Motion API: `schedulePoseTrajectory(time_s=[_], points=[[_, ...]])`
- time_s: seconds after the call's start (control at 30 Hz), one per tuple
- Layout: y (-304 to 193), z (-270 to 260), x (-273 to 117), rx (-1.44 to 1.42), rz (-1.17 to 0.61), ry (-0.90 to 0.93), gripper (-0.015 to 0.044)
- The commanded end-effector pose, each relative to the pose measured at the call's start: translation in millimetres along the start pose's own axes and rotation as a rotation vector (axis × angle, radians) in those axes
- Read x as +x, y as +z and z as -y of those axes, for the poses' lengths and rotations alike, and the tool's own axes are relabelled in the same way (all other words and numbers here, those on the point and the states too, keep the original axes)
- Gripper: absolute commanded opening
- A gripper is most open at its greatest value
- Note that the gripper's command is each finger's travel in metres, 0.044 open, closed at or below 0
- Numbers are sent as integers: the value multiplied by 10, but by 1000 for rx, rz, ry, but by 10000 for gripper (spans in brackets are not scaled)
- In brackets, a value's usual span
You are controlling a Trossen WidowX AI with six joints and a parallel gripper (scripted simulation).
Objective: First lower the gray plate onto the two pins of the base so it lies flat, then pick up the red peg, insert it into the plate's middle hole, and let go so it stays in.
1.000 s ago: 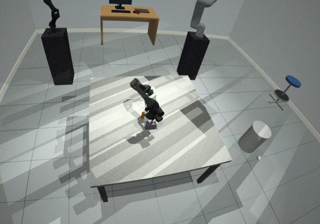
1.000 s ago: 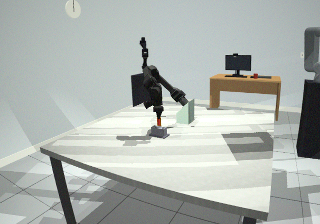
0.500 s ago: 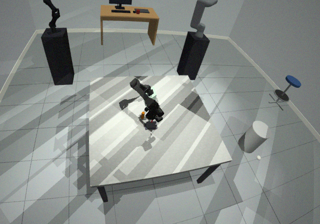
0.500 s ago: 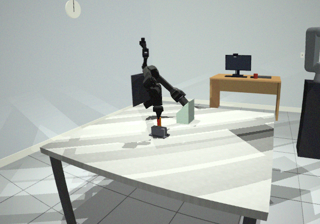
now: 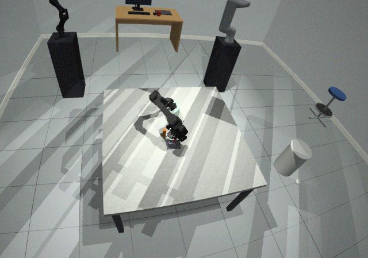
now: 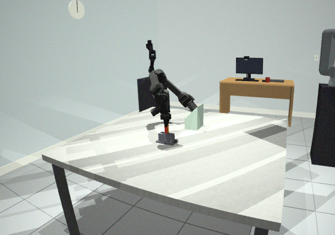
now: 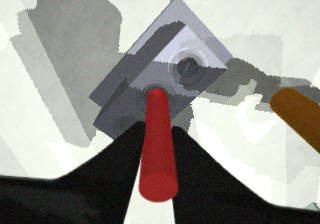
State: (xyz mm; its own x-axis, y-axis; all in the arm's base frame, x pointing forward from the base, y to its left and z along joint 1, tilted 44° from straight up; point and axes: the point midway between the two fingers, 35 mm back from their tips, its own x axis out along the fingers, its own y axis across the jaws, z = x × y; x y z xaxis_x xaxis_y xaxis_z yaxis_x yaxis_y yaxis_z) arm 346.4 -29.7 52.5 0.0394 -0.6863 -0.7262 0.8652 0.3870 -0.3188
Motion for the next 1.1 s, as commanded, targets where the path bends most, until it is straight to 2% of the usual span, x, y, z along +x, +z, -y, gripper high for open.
schedulePoseTrajectory(time_s=[0.0, 1.07], points=[[-2, 9, 39, -9, 5, -6, 0], [-12, 7, 37, 2, 0, -1, 0]])
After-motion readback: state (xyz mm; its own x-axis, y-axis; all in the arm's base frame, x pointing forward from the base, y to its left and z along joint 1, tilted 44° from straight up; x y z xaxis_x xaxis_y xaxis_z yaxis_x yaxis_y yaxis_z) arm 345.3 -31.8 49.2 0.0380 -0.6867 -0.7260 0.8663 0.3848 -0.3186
